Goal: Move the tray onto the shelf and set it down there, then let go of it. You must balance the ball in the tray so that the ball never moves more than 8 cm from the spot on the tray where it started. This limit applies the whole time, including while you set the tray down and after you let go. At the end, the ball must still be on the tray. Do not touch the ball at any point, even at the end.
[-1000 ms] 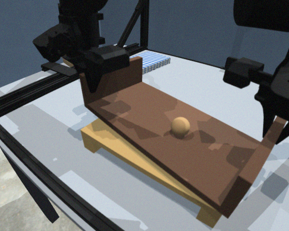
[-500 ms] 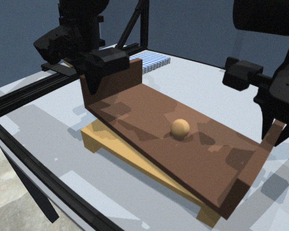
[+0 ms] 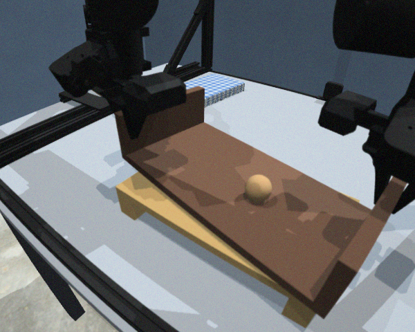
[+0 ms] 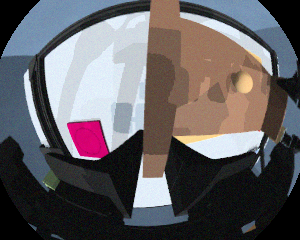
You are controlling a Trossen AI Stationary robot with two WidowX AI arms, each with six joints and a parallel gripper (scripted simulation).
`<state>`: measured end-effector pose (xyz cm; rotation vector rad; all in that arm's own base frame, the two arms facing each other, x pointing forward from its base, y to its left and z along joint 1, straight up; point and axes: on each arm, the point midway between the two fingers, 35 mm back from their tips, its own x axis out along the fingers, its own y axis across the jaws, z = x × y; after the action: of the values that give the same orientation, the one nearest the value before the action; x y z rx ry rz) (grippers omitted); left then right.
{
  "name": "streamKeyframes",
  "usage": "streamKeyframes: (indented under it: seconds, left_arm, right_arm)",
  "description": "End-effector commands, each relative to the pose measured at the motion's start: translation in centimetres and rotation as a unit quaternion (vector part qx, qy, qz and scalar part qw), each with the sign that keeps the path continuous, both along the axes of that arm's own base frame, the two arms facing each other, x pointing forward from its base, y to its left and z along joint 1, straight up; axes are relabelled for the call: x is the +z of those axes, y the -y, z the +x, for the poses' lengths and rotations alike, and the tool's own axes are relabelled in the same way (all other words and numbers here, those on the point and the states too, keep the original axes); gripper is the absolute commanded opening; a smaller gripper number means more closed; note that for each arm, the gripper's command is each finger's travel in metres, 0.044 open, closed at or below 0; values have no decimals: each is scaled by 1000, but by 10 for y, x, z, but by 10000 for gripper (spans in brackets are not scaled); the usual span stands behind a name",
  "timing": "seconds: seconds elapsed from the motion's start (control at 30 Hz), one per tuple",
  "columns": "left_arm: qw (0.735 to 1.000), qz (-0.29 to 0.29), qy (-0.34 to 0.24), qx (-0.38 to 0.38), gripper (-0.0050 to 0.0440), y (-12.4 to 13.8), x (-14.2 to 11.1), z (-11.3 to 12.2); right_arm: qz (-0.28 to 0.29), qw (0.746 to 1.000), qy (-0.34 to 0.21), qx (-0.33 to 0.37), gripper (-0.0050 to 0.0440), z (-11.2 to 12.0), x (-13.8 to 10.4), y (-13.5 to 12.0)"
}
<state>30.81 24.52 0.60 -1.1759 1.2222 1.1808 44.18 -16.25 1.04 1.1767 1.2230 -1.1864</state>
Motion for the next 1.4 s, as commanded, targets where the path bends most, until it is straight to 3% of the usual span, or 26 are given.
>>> streamKeyframes:
  seconds: [0.0,1.27,1.37]
  left_arm:
    - [1000,-1,-1,0,20,0,-1,0]
    - [1000,0,0,0,20,0,-8,0]
    - [1000,0,0,0,92,0,-8,0]
  right_arm:
    - [1,1000,1,0,20,0,-1,0]
    - [0,1000,0,0,20,0,-8,0]
    - [0,1000,-1,0,92,0,-8,0]
